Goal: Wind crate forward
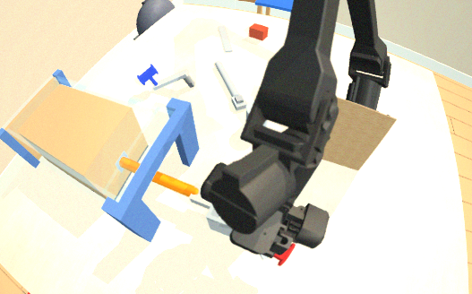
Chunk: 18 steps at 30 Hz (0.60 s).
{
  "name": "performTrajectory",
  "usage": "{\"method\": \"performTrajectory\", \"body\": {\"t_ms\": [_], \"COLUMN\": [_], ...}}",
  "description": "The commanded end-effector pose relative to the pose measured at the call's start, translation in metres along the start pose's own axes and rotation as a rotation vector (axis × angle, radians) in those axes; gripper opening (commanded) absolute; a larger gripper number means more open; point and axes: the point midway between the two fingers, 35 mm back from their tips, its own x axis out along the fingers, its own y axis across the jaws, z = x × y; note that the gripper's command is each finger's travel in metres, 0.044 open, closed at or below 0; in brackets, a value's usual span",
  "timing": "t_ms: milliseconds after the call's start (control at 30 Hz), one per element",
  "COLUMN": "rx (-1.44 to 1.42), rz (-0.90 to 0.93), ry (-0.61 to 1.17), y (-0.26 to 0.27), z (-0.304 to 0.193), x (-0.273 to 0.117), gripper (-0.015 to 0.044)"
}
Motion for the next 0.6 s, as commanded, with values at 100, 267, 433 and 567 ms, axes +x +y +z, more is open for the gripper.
{"method": "performTrajectory", "body": {"t_ms": [100, 267, 433, 567], "rx": [0.494, 0.543, 0.554, 0.555], "rz": [-0.094, -0.092, -0.082, -0.075], "ry": [0.022, 0.055, 0.079, 0.091], "y": [-0.0230, -0.0258, -0.0266, -0.0268], "z": [0.0155, 0.0172, 0.0178, 0.0180], "x": [0.0080, 0.0083, 0.0082, 0.0080], "gripper": [0.0000, 0.0000, 0.0000, 0.0000]}}
